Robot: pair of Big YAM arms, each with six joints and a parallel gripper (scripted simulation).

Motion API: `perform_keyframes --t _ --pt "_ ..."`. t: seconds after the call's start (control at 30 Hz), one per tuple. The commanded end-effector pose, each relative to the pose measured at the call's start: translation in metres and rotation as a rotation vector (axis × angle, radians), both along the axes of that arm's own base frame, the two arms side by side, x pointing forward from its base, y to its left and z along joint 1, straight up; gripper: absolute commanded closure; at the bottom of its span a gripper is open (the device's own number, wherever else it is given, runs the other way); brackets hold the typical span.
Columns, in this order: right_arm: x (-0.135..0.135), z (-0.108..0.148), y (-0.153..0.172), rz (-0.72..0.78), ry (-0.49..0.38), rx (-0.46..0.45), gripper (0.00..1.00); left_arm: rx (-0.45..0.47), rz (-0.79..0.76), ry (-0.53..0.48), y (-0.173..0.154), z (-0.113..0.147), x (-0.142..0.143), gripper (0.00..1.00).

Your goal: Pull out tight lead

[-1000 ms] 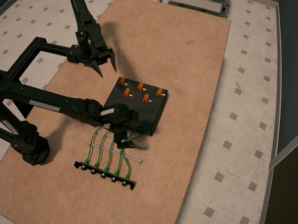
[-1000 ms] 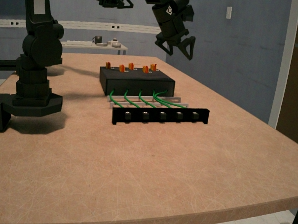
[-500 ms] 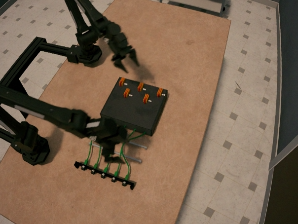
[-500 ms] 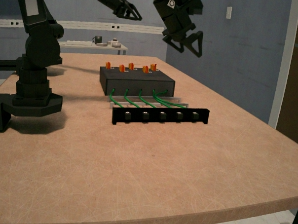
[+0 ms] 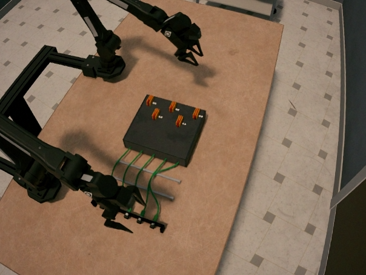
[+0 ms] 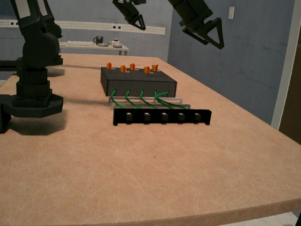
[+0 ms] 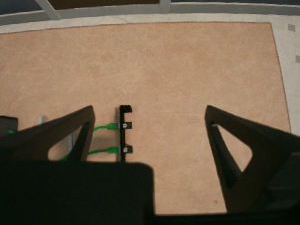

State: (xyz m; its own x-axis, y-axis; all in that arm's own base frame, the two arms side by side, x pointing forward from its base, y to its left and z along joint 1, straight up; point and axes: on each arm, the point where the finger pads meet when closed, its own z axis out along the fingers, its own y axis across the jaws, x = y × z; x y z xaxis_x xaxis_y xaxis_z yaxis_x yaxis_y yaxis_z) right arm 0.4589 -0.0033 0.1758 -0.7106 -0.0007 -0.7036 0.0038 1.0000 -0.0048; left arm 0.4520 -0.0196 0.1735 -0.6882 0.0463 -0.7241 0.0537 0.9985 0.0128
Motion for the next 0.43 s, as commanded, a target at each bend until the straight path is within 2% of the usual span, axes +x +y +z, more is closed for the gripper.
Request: perform_keyframes --t 0.0,0.13,0.33,0.37,0.4 --pt "0.015 0.025 0.001 0.01 -0.047 -0.004 0.0 -0.009 0.037 -0.003 0.015 0.02 0.02 0.36" --pt "0.015 0.025 0.001 0.009 -0.047 -0.005 0.0 -0.008 0.064 0.01 0.027 0.018 0.021 0.36" --pt "0.015 0.025 0.001 0.009 -0.047 -0.005 0.0 -0.008 0.053 0.01 0.022 0.018 0.021 0.36" --pt "0.006 0.01 0.001 0.004 -0.02 0.0 0.0 -0.008 0.053 0.01 0.022 0.018 0.021 0.36" --pt "0.006 0.01 0.001 0.004 -0.02 0.0 0.0 -0.008 0.053 0.01 0.022 0.018 0.021 0.36"
